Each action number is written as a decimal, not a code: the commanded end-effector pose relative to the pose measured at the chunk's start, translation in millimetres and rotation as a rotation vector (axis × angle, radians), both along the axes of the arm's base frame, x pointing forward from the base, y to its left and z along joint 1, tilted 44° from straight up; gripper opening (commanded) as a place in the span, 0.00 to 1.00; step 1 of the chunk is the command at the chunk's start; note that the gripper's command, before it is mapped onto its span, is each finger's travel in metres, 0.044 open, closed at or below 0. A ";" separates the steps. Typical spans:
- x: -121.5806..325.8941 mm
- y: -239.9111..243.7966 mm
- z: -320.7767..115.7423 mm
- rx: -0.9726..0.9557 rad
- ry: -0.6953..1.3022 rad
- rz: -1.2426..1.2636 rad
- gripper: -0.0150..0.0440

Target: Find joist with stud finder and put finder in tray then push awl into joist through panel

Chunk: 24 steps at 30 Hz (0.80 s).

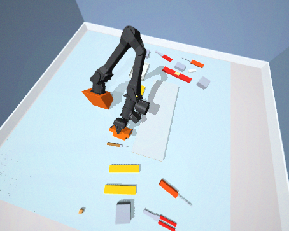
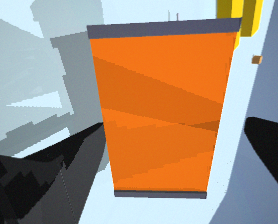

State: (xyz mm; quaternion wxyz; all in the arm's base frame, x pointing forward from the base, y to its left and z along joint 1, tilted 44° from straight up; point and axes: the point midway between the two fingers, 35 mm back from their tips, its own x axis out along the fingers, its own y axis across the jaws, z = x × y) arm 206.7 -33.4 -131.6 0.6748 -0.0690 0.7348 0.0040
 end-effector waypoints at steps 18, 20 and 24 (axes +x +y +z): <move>8.5 -26.9 96.7 -0.003 -0.001 0.000 1.00; 5.5 -31.5 113.6 -0.003 -0.001 0.000 1.00; 5.0 -22.4 86.8 0.006 0.009 -0.004 1.00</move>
